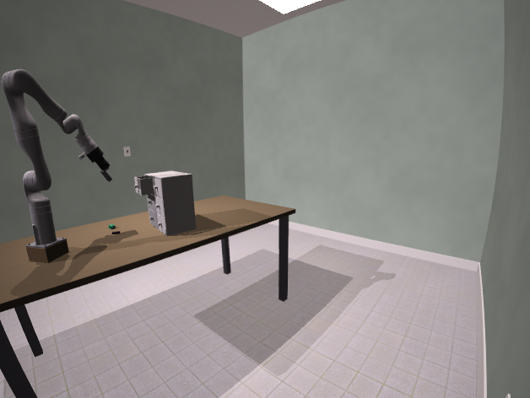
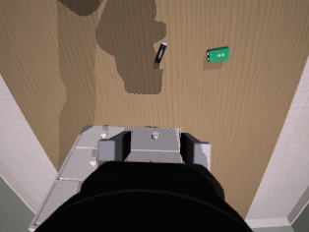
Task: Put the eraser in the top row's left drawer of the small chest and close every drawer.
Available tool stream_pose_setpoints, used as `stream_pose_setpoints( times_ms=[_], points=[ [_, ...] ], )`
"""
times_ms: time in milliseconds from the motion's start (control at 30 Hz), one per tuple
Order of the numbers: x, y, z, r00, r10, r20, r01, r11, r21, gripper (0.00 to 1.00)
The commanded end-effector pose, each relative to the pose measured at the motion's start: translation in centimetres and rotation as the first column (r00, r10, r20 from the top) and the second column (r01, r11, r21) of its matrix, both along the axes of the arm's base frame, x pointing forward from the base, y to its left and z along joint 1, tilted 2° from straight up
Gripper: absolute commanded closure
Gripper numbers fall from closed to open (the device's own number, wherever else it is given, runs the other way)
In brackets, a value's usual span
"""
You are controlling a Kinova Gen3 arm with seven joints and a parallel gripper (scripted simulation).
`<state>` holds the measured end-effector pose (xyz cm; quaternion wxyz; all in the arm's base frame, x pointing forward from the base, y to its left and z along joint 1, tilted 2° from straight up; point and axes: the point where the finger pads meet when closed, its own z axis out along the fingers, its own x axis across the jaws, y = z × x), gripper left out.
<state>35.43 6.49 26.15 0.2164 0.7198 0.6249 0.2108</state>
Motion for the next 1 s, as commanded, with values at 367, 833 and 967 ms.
stream_pose_setpoints(
  times_ms=[367, 833, 967],
  points=[
    [0.3, -0.3, -1.0, 0.998, -0.005, 0.062, 0.006, 1.0, -0.013, 0.0],
    [0.8, -0.4, -1.6, 0.993, -0.006, 0.116, 0.009, 1.0, -0.02, 0.0],
    [0.9, -0.4, -1.7, 0.991, -0.006, 0.131, 0.009, 1.0, -0.022, 0.0]
  ],
)
